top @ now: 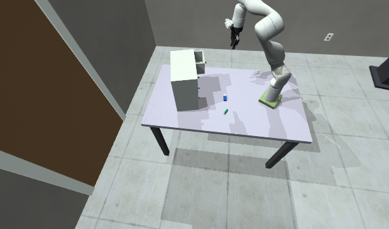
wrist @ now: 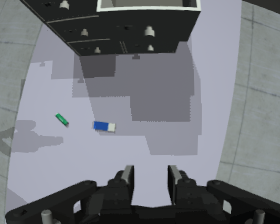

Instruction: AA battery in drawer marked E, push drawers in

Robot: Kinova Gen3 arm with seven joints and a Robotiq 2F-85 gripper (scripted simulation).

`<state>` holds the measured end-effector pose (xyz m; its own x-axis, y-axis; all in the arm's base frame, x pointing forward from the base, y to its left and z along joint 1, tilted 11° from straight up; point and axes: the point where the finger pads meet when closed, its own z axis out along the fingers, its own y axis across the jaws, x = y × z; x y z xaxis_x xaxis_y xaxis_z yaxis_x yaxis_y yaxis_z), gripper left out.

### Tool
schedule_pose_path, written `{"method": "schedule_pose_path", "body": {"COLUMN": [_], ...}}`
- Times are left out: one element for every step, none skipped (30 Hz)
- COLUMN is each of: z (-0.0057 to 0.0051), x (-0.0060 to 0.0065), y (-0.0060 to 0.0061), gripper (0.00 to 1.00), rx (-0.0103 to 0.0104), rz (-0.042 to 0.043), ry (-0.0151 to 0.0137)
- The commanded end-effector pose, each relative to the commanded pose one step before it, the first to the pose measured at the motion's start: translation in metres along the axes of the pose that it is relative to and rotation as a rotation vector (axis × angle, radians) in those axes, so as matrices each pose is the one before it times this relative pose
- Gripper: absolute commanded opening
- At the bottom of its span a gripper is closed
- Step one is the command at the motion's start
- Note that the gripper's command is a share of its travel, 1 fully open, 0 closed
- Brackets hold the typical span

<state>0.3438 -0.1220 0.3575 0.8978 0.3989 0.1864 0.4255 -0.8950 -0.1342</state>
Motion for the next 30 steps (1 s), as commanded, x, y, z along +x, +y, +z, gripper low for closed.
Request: {"method": "schedule_pose_path", "body": {"z": [-0.00210, -0.00058, -0.00050, -0.00042, -0.00035, -0.00028, -0.00022, -0.00016, -0.00011, -0.00007, -0.00004, -0.00001, 0.00000, 0.00000, 0.00000, 0.00000, 0.00000, 0.00000, 0.00000, 0.00000, 0.00000, 0.00000, 0.00000, 0.00000, 0.00000, 0.00000, 0.00000, 0.00000, 0.00000, 0.00000], "x": [-0.00089, -0.00044, -0.00038, -0.00032, -0.00026, -0.00021, -0.00016, -0.00012, -0.00008, -0.00005, -0.00003, -0.00001, 0.00000, 0.00000, 0.00000, 0.00000, 0.00000, 0.00000, 0.00000, 0.00000, 0.00000, 0.00000, 0.00000, 0.00000, 0.00000, 0.00000, 0.00000, 0.00000, 0.00000, 0.00000], "y": [0.00253, 0.00000, 0.00000, 0.00000, 0.00000, 0.00000, 0.00000, 0.00000, 0.00000, 0.00000, 0.00000, 0.00000, 0.00000, 0.00000, 0.00000, 0.00000, 0.00000, 0.00000, 0.00000, 0.00000, 0.00000, 0.00000, 0.00000, 0.00000, 0.00000, 0.00000, 0.00000, 0.00000, 0.00000, 0.00000], "gripper": [0.33, 0.33, 0.33, 0.33, 0.33, 0.33, 0.33, 0.33, 0.33, 0.33, 0.33, 0.33, 0.33, 0.33, 0.33, 0.33, 0.33, 0.33, 0.33, 0.33, 0.33, 0.33, 0.33, 0.33, 0.33, 0.33, 0.33, 0.33, 0.33, 0.33], "rx": [-0.00543, 0.00002, -0.00001, -0.00003, -0.00004, -0.00004, -0.00003, -0.00003, -0.00002, -0.00001, -0.00001, 0.00000, 0.00000, 0.00000, 0.00000, 0.00000, 0.00000, 0.00000, 0.00000, 0.00000, 0.00000, 0.00000, 0.00000, 0.00000, 0.00000, 0.00000, 0.00000, 0.00000, 0.00000, 0.00000], "rz": [0.00164, -0.00002, 0.00001, 0.00003, 0.00004, 0.00004, 0.00004, 0.00003, 0.00002, 0.00002, 0.00001, 0.00000, 0.00000, 0.00000, 0.00000, 0.00000, 0.00000, 0.00000, 0.00000, 0.00000, 0.00000, 0.00000, 0.00000, 0.00000, 0.00000, 0.00000, 0.00000, 0.00000, 0.00000, 0.00000], "ry": [-0.02233, -0.00698, -0.00596, -0.00499, -0.00409, -0.00326, -0.00251, -0.00184, -0.00126, -0.00078, -0.00041, -0.00015, -0.00002, 0.00000, 0.00000, 0.00000, 0.00000, 0.00000, 0.00000, 0.00000, 0.00000, 0.00000, 0.00000, 0.00000, 0.00000, 0.00000, 0.00000, 0.00000, 0.00000, 0.00000]}}
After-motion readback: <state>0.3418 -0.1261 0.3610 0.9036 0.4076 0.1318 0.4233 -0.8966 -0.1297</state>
